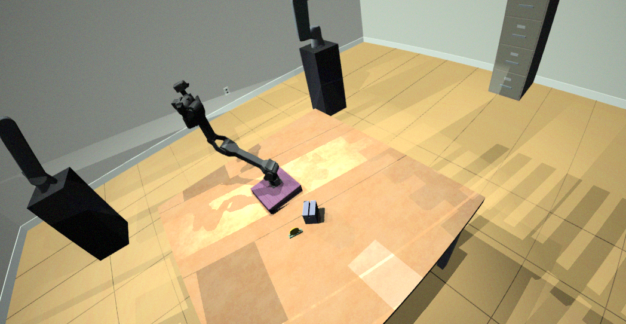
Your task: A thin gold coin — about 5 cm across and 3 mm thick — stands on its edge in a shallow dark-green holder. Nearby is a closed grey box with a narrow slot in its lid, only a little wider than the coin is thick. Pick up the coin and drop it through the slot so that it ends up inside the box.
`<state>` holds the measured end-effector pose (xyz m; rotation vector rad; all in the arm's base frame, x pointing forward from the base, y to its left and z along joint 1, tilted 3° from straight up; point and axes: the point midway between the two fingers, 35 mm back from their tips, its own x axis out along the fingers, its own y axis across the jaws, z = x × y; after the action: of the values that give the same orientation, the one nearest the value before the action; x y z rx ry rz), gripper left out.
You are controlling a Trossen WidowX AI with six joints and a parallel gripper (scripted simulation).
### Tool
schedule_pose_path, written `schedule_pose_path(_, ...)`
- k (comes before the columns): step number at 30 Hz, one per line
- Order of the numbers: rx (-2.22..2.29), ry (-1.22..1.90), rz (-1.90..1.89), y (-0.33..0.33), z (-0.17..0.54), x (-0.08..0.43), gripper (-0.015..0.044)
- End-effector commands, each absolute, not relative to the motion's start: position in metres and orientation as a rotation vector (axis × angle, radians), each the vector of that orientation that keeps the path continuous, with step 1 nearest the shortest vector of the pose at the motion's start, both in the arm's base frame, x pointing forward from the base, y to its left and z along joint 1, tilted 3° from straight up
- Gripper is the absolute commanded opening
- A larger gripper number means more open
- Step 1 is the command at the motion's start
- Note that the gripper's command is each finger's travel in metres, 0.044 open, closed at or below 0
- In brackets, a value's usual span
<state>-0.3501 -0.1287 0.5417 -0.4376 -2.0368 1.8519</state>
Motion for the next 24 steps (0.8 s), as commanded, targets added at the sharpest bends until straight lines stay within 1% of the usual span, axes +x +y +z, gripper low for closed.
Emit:
schedule_pose_path(1,-0.434,-2.039,1.851,-0.128,0.542,-0.350,0.0374)
schedule_pose_path(5,-0.358,-2.042,1.852,-0.117,0.559,-0.342,0.0269)
schedule_pose_path(9,-0.231,-1.853,1.941,-0.090,0.593,-0.323,0.0164)
schedule_pose_path(14,-0.050,-1.593,2.010,-0.051,0.637,-0.287,0.0161)
schedule_pose_path(20,0.179,-1.283,2.019,-0.001,0.684,-0.228,0.0161)
schedule_pose_path(24,0.328,-1.175,1.960,0.022,0.704,-0.192,0.0161)
